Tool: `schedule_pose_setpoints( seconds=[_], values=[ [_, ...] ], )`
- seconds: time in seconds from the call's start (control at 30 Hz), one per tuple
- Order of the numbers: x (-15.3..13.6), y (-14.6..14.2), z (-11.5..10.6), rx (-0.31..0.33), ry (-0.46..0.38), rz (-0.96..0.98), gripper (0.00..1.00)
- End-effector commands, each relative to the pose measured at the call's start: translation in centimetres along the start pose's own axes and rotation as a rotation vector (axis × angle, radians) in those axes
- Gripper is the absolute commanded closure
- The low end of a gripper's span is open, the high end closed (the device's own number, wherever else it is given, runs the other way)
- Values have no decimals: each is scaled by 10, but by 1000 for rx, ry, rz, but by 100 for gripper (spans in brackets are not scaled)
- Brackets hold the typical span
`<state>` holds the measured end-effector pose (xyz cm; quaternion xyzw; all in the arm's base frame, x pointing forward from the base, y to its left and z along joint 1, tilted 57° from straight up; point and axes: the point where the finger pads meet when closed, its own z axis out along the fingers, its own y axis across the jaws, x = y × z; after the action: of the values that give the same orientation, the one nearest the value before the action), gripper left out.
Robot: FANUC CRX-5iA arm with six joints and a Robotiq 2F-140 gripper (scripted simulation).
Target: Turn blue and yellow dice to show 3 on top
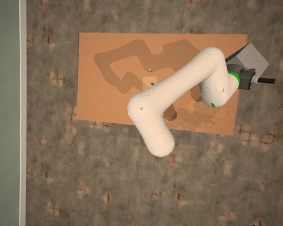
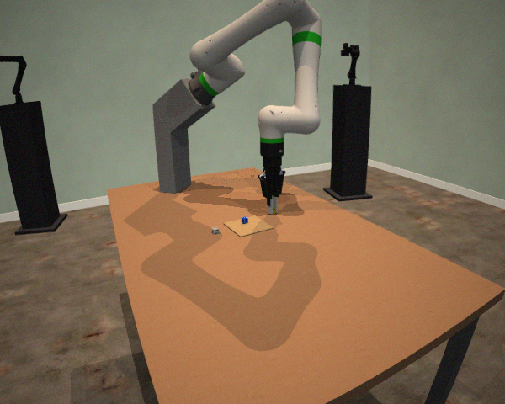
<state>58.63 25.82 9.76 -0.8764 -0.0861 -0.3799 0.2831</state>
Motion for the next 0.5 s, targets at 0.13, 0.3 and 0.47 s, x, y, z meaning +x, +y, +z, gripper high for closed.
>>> schedule_pose_setpoints(
  seconds=[0.13, 0.3, 0.47],
  values=[
    [0, 0, 0, 0, 0, 0, 91],
    [0, 0, 0, 0, 0, 0, 91],
    [0, 0, -2, 0, 0, 0, 91]
  ],
)
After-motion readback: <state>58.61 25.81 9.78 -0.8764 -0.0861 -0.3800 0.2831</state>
